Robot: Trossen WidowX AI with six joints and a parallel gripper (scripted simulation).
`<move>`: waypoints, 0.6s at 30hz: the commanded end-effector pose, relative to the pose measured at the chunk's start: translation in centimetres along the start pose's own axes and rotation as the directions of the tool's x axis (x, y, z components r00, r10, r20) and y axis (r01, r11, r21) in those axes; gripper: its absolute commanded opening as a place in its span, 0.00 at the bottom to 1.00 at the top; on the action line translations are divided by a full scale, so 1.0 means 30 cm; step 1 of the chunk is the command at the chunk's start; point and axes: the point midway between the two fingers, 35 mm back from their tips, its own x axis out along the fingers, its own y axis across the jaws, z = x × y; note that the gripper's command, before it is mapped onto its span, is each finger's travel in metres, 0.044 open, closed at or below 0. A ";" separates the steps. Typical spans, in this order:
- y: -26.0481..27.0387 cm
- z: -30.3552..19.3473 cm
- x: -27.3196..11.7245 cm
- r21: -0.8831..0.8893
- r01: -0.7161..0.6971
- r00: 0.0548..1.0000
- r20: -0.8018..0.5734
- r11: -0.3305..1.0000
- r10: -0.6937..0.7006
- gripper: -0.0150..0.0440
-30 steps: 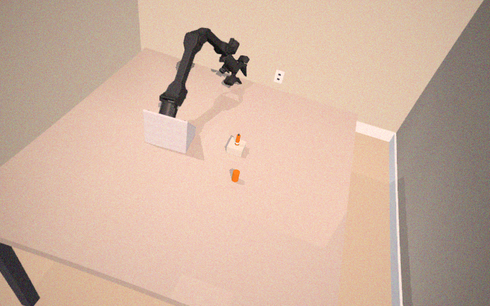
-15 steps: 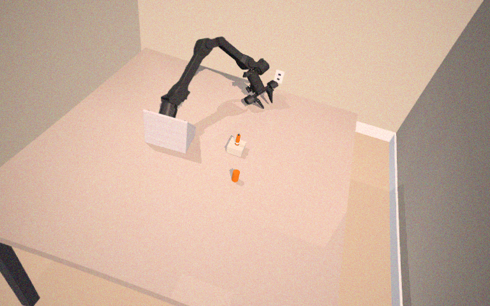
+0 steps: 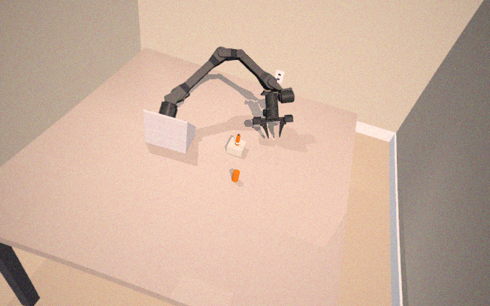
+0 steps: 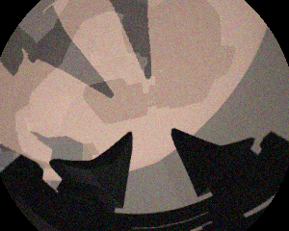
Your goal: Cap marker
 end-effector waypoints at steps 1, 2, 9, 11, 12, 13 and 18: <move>0.040 -0.193 0.059 0.123 -0.095 0.995 -0.022 0.988 0.099 0.67; 0.052 -0.244 0.069 0.157 -0.120 0.992 -0.020 0.980 0.124 0.67; 0.177 -0.581 0.118 0.359 -0.281 0.959 0.075 0.890 0.273 0.67; 0.207 -0.640 0.122 0.396 -0.306 0.952 0.103 0.866 0.289 0.67; 0.220 -0.661 0.122 0.413 -0.320 0.947 0.118 0.853 0.298 0.67; 0.237 -0.688 0.123 0.434 -0.338 0.941 0.139 0.835 0.308 0.67; 0.382 -0.892 0.117 0.602 -0.472 0.881 0.344 0.644 0.324 0.67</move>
